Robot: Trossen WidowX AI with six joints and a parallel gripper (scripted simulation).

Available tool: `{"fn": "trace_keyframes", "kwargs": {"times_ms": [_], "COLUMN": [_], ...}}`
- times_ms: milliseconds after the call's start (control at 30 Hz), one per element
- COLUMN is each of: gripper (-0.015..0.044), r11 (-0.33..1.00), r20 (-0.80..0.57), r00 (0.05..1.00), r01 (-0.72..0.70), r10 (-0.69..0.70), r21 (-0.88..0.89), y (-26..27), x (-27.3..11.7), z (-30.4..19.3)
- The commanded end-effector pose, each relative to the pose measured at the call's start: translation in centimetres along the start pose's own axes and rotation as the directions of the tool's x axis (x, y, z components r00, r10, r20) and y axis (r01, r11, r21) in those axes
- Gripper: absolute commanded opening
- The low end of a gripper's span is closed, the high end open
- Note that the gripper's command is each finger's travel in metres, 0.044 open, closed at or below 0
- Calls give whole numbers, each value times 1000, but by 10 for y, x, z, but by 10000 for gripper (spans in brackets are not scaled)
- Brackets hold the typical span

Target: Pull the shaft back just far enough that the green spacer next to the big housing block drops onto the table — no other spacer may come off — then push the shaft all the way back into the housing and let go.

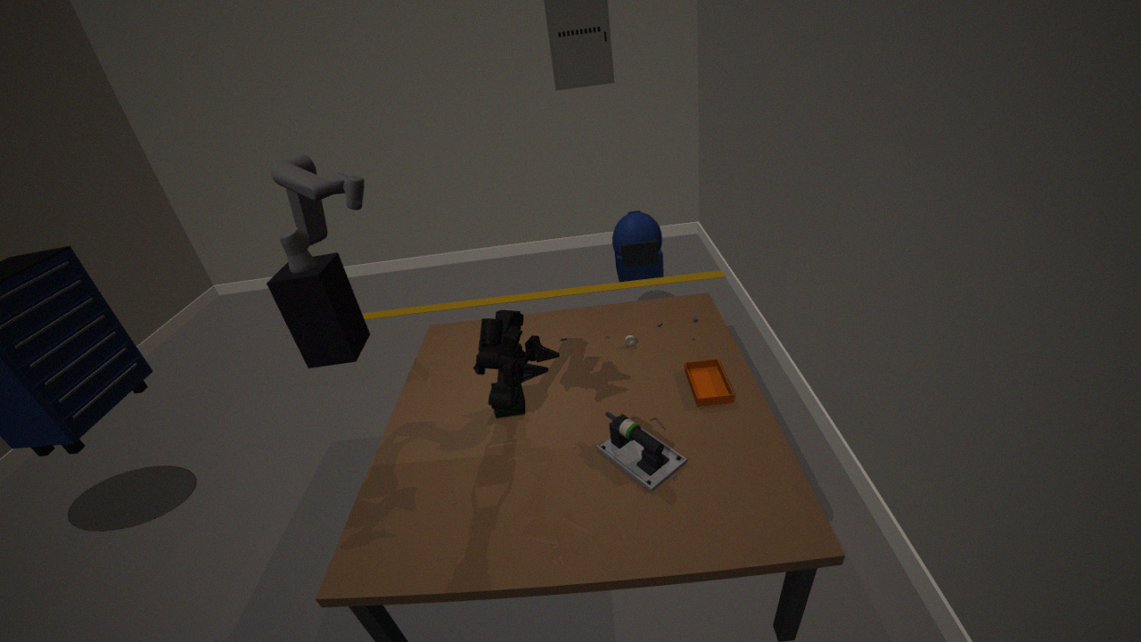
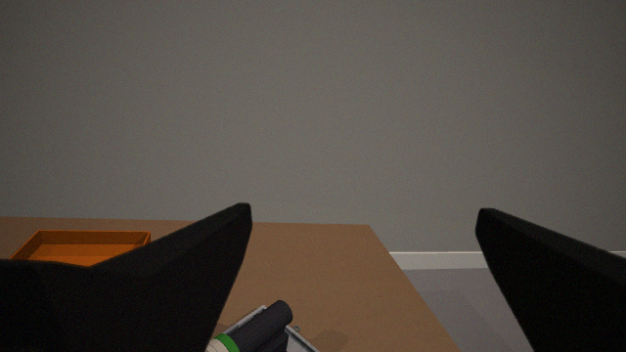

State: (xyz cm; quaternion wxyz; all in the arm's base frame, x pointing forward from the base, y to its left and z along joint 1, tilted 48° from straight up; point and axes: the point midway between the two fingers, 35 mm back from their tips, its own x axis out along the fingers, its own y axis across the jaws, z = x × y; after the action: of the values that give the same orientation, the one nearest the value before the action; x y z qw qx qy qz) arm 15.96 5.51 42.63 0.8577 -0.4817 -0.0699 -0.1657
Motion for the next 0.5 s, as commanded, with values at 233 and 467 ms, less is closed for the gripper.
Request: {"fn": "trace_keyframes", "kwargs": {"times_ms": [233, 467], "gripper": [440, 440], "r11": [978, 918], "r20": [119, -17], "r00": [981, 969], "r01": [135, 241], "r10": [-154, -248], "r21": [156, 314], "y": [-79, -141], "x": [-2, 34], "z": [-12, -86]}}
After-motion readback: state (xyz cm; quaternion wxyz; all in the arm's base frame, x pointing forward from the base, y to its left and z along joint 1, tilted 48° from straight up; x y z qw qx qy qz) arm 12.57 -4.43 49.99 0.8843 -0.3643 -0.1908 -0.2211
